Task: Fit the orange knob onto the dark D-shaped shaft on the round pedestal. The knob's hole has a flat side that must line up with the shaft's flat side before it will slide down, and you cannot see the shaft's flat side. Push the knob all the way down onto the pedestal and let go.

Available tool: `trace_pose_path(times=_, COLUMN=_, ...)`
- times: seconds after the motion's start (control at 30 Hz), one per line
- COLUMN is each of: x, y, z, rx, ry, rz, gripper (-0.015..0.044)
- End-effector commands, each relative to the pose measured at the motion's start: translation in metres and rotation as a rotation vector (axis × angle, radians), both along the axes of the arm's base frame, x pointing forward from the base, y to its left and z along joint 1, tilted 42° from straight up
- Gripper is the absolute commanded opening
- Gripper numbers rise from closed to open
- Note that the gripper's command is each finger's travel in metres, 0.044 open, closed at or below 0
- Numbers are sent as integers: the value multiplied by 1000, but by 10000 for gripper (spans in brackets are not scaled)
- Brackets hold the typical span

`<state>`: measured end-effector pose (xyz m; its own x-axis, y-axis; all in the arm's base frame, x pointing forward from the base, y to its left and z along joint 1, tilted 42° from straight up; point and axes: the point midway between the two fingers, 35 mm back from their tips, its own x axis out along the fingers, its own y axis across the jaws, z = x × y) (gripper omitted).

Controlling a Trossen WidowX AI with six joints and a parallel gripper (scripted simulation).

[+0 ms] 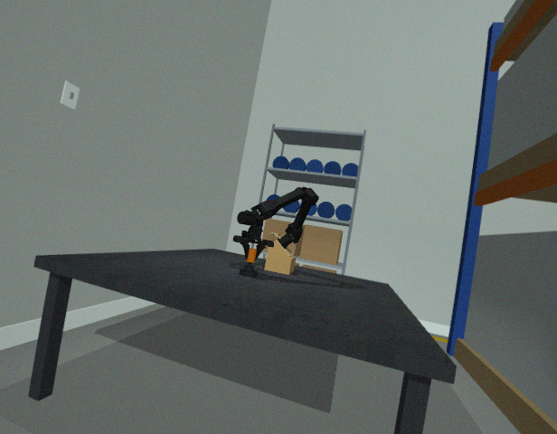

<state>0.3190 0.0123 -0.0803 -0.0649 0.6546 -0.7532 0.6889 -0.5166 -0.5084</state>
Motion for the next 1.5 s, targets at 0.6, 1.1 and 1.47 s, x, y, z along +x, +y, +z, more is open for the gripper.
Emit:
trace_pose_path(times=0.6, x=-2, y=4, z=-3, rx=-1, ry=9, rz=-13, gripper=0)
trace_pose_path(times=1.1, x=-2, y=4, z=-3, rx=0, ry=2, rz=-5, gripper=0)
trace_pose_path(times=1.47, x=-3, y=4, z=-4, rx=1, ry=-7, rz=5, gripper=0)
